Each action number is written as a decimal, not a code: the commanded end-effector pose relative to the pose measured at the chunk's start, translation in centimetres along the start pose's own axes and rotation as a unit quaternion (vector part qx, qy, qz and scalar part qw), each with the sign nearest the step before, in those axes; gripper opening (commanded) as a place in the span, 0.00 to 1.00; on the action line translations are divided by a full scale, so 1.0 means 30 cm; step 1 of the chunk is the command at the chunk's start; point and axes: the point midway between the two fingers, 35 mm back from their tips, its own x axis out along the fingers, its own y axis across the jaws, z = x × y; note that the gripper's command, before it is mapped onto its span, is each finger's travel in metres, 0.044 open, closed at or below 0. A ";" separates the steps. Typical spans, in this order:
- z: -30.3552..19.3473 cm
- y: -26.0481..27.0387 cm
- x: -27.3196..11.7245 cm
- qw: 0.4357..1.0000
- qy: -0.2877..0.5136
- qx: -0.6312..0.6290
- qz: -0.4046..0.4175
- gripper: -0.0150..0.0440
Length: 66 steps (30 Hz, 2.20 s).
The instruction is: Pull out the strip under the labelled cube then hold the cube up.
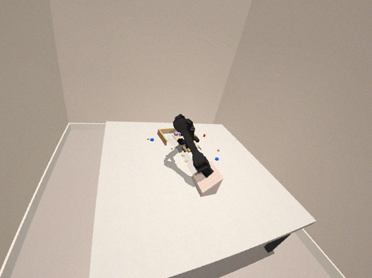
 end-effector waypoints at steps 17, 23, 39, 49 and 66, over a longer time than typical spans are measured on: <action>0.001 0.002 0.005 1.000 -0.001 0.002 0.003 0.25; 0.001 0.002 0.007 1.000 -0.001 0.002 0.003 0.25; 0.001 0.002 0.012 1.000 -0.001 0.002 0.003 0.25; 0.002 0.002 0.016 1.000 -0.001 0.002 0.003 0.25; -0.068 -0.002 0.018 1.000 -0.001 0.002 0.003 0.25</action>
